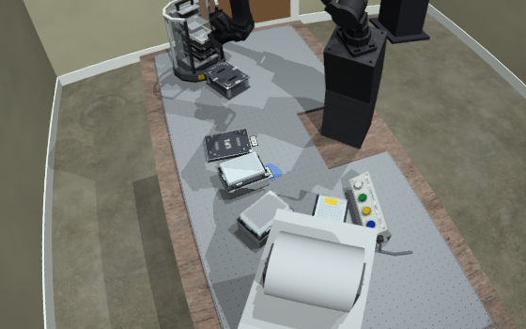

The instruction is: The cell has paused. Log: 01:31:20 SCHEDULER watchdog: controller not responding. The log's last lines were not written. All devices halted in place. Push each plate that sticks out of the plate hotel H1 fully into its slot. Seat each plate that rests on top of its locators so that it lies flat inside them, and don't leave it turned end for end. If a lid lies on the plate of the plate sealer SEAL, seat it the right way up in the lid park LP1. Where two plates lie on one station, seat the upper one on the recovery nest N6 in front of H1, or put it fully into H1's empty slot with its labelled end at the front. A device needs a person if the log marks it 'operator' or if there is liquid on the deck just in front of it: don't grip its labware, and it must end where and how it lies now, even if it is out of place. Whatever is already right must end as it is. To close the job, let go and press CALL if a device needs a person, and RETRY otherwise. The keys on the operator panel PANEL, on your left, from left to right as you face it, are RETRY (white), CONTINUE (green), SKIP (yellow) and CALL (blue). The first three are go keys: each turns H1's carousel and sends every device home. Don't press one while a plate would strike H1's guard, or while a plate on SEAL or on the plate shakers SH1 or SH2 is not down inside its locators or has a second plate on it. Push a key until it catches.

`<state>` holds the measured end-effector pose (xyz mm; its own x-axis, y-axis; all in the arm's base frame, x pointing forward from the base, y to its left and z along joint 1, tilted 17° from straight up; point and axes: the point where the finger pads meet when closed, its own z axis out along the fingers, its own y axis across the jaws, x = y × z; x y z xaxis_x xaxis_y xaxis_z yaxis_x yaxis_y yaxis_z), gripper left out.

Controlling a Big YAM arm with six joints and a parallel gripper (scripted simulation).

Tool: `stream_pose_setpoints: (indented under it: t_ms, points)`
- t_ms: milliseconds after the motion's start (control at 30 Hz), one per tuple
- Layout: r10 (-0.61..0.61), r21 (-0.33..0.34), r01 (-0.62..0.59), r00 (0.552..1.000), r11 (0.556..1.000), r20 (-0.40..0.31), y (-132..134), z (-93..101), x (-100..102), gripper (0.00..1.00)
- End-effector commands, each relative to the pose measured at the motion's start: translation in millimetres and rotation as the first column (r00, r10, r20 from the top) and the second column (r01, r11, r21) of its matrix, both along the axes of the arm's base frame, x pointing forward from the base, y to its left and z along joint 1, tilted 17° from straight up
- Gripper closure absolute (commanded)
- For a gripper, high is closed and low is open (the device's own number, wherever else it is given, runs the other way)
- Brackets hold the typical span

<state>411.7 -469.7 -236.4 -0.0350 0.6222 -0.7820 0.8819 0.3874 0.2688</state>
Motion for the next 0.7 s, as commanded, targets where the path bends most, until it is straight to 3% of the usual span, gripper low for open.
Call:
stream_pose_setpoints:
  t_ms: [0,667]
  points:
    - [-0.005,-0.002,0.005,1.000,1.000,-0.010,-10.9,-7.5,-2.7,1.00]
    - [-0.005,-0.003,0.005,1.000,1.000,-0.009,-19.6,-8.1,1.2,1.00]
